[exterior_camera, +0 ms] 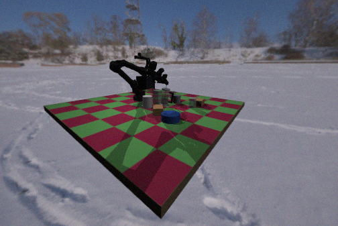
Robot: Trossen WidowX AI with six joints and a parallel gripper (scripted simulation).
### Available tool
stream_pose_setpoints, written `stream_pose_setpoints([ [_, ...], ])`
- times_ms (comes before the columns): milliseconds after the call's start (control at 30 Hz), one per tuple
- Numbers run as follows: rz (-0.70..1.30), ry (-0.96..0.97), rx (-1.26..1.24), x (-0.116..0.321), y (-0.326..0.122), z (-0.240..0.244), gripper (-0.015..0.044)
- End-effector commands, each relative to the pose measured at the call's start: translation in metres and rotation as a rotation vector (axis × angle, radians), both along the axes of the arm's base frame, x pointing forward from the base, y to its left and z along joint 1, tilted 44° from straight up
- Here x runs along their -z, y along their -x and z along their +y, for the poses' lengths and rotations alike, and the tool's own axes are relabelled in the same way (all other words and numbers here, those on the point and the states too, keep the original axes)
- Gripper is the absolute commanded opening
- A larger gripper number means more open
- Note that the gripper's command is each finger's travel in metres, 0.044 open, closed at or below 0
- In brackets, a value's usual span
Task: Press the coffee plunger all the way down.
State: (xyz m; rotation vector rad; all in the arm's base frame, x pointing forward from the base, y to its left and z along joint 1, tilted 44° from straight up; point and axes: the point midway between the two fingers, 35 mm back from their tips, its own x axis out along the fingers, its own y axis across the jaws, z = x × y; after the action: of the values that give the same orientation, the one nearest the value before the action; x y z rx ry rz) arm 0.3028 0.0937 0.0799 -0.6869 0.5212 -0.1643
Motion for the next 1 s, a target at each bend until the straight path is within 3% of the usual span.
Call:
stream_pose_setpoints([
  [0, 0.049, 0.05, 0.023, 0.0153, 0.0034, -0.014, 0.0125],
  [967, 0.048, 0.05, 0.024, 0.0167, -0.0019, -0.0103, 0.0125],
])
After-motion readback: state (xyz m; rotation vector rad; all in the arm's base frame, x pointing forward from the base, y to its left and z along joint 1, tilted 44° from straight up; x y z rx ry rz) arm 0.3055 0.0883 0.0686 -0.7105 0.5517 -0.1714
